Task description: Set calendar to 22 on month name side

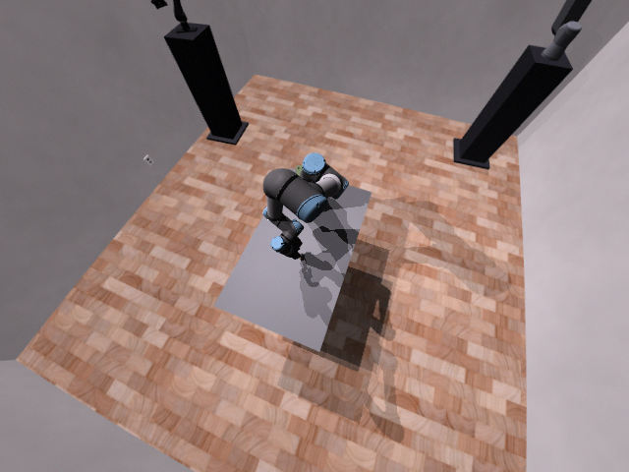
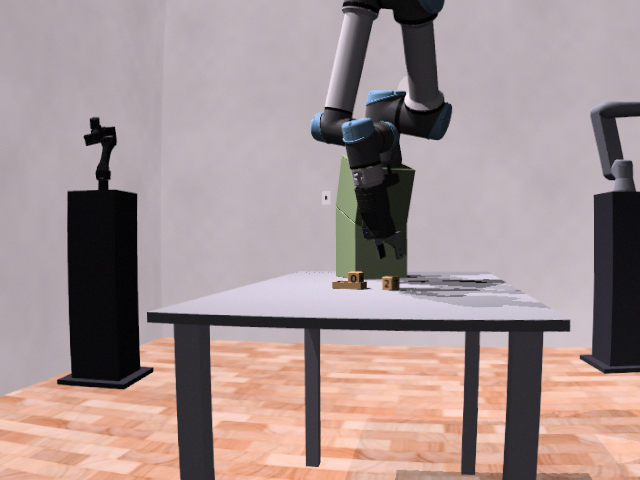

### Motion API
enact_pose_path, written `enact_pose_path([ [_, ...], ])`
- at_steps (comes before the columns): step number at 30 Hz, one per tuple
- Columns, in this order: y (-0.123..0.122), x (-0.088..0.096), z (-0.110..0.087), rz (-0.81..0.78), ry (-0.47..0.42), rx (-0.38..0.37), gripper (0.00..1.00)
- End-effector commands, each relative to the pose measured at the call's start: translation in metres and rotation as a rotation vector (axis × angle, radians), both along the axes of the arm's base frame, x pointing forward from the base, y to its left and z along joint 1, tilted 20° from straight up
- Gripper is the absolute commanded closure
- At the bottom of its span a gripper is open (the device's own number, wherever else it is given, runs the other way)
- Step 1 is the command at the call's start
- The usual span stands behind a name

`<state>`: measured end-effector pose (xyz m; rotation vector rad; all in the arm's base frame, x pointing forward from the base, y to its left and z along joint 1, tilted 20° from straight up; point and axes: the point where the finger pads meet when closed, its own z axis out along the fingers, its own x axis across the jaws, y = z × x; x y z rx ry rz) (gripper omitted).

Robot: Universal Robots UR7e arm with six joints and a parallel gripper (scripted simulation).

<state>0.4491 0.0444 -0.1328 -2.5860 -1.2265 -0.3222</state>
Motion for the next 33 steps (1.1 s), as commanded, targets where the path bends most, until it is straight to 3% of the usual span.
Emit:
enact_pose_path([
  [1,-0.0002,0.0003,0.0017,-0.009,-0.021,-0.015,0.0],
  [17,0.0,0.0002,0.0012,-0.016,-0.037,-0.03,0.0],
  [33,0.0008,-0.0005,-0.0024,-0.055,-0.131,-0.117,0.0],
])
